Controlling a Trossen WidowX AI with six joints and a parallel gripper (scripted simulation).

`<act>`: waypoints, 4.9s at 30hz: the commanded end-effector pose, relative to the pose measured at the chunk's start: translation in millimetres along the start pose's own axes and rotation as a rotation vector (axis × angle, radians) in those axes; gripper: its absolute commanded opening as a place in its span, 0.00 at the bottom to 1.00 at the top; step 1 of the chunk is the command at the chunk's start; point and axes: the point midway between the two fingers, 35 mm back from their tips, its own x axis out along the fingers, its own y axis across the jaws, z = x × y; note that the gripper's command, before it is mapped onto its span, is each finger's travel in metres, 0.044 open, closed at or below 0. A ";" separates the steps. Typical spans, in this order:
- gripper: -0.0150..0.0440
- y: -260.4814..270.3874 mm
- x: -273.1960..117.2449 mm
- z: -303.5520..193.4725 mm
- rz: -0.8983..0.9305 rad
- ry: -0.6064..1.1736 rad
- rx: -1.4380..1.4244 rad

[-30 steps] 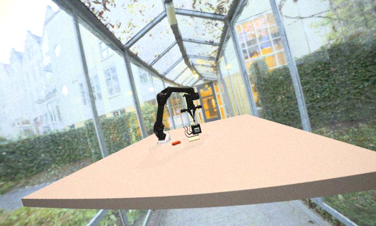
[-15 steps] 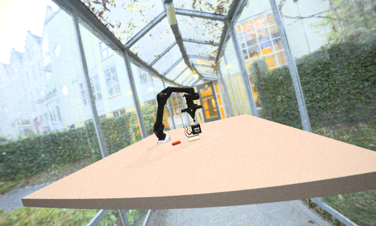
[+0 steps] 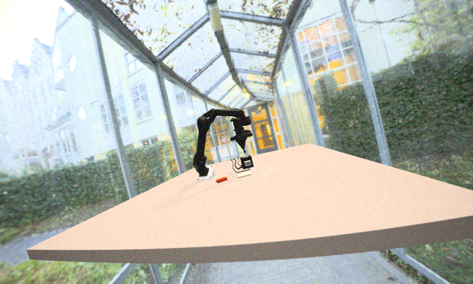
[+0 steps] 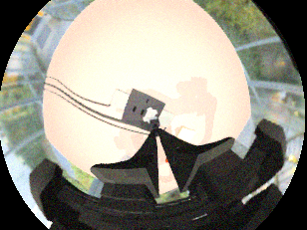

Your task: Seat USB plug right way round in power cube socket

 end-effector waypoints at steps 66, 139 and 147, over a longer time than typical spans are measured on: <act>0.25 0.2 0.2 -0.2 -0.001 0.001 1.802; 0.25 2.2 5.3 2.1 0.041 0.021 2.153; 0.25 2.6 6.3 2.5 0.048 0.024 2.153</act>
